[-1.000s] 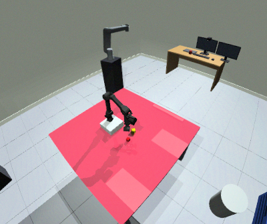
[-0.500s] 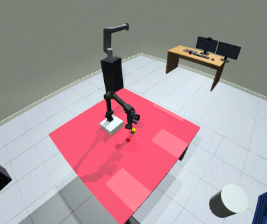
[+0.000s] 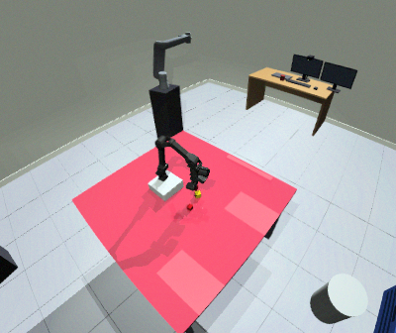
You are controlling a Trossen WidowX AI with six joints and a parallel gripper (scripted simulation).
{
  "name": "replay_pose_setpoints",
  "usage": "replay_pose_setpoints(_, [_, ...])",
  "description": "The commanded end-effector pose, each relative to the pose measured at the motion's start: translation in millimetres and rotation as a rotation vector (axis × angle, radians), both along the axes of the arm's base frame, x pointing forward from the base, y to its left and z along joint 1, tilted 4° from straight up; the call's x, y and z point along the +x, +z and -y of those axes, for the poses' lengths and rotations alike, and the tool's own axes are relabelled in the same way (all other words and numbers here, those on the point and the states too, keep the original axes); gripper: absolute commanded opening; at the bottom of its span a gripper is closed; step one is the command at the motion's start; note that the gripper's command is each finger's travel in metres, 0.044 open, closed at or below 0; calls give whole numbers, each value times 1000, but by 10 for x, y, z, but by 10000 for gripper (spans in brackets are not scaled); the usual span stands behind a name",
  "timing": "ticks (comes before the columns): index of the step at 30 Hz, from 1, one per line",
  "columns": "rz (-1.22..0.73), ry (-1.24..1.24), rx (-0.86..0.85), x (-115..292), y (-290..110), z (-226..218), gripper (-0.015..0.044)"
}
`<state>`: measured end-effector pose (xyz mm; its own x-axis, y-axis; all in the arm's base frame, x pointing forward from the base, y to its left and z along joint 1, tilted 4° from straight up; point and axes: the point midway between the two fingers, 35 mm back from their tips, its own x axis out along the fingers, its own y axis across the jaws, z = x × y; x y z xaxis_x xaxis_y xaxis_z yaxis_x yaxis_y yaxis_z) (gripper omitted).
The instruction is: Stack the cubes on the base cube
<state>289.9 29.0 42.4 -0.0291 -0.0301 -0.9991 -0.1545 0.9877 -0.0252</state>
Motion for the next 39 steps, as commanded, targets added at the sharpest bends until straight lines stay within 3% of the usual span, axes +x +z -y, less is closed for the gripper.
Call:
replay_pose_setpoints(1, [0, -7, 4, 1, -6, -12, 105])
replay_pose_setpoints(14, [0, -13, 4, -2, -260, 3, 105])
replay_pose_setpoints(38, [0, -8, 4, -4, -280, 3, 105])
replay_pose_setpoints(39, [0, -8, 4, -4, -280, 3, 131])
